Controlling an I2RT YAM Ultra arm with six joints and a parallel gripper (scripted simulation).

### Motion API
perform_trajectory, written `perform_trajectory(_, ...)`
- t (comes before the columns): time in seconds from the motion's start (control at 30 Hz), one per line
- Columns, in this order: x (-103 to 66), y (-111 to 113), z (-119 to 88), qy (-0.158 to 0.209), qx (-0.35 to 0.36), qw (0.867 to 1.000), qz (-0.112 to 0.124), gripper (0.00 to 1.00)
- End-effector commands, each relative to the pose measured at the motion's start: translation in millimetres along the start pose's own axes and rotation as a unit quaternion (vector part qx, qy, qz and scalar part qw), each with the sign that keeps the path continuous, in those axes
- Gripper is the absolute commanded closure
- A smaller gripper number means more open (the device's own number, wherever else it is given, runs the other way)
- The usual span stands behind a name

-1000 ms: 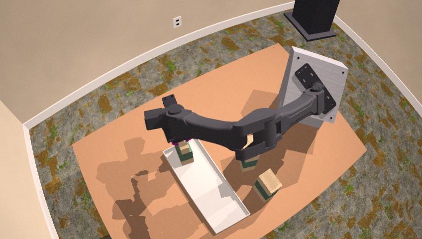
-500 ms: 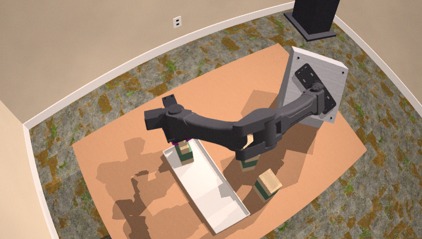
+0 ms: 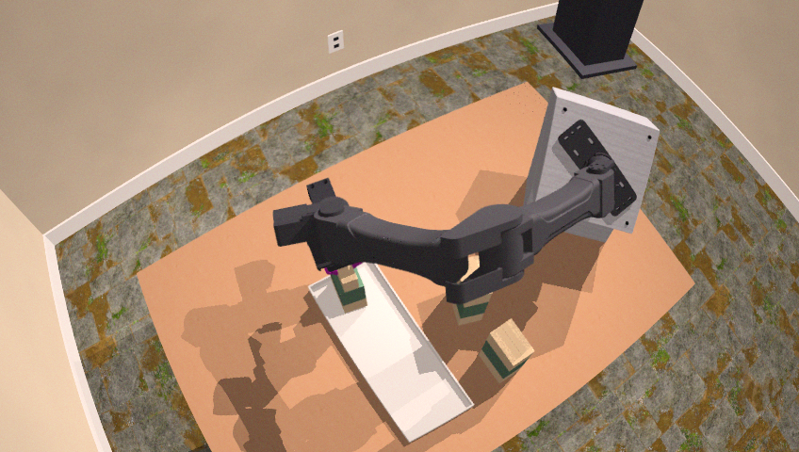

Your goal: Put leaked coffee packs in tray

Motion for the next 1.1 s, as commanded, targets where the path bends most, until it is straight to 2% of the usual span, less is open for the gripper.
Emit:
perform_trajectory(0.0, -11.9, 2.4, 8.2, -0.012, 0.005, 1.000, 0.015, 0.74)
perform_trajectory(0.73, -11.9, 2.4, 8.2, -0.012, 0.005, 1.000, 0.015, 0.74)
perform_trajectory(0.77, -11.9, 2.4, 8.2, -0.012, 0.005, 1.000, 0.015, 0.21)
perform_trajectory(1.07, -11.9, 2.1, 8.2, -0.012, 0.006, 1.000, 0.014, 0.21)
Point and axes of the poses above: the point where the finger pads meet when closed, its own x axis out along the fingers, its own y axis across the jaws, z = x × y, the point moved 10 cm from there along -x, back along the fingers, and after that the axes turned 7 degrees about x, right-handed, at the moved point
